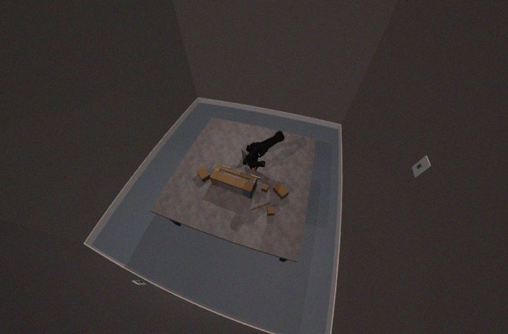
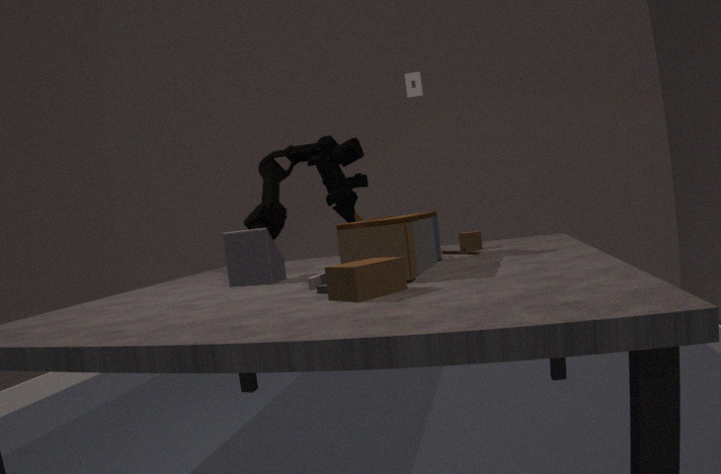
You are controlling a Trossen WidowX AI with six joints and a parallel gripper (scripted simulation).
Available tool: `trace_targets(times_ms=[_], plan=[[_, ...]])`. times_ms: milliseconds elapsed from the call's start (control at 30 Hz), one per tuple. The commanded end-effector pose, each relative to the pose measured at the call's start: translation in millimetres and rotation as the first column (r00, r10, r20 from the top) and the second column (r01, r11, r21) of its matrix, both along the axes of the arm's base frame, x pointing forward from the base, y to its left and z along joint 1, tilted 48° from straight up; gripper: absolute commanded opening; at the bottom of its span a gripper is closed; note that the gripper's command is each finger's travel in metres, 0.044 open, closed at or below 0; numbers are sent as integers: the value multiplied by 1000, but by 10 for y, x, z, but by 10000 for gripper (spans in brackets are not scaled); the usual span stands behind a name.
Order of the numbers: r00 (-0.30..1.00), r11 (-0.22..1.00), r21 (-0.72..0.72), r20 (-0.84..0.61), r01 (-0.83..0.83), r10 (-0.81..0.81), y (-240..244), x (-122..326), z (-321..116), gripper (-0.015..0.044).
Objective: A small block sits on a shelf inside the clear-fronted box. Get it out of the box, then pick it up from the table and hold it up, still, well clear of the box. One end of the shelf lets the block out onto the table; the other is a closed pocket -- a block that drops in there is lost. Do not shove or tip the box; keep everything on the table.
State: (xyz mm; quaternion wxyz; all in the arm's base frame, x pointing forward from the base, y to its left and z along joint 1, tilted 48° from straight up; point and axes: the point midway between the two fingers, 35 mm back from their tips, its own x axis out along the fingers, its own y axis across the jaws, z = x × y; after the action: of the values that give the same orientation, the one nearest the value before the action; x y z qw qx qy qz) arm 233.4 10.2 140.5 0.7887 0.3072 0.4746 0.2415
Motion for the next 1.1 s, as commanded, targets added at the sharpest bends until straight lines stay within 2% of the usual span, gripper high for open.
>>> trace_targets(times_ms=[0,267,533,800,1067], plan=[[985,988,96,-136,122,-109,-30,-10,22,0],[887,913,210,-389,349,-249,-68,-48,60,0],[710,781,254,-631,570,-313,-106,-83,105,0],[477,610,223,-829,760,-292,-144,-114,154,0],[217,424,121,-958,897,-187,-185,-141,209,0]])
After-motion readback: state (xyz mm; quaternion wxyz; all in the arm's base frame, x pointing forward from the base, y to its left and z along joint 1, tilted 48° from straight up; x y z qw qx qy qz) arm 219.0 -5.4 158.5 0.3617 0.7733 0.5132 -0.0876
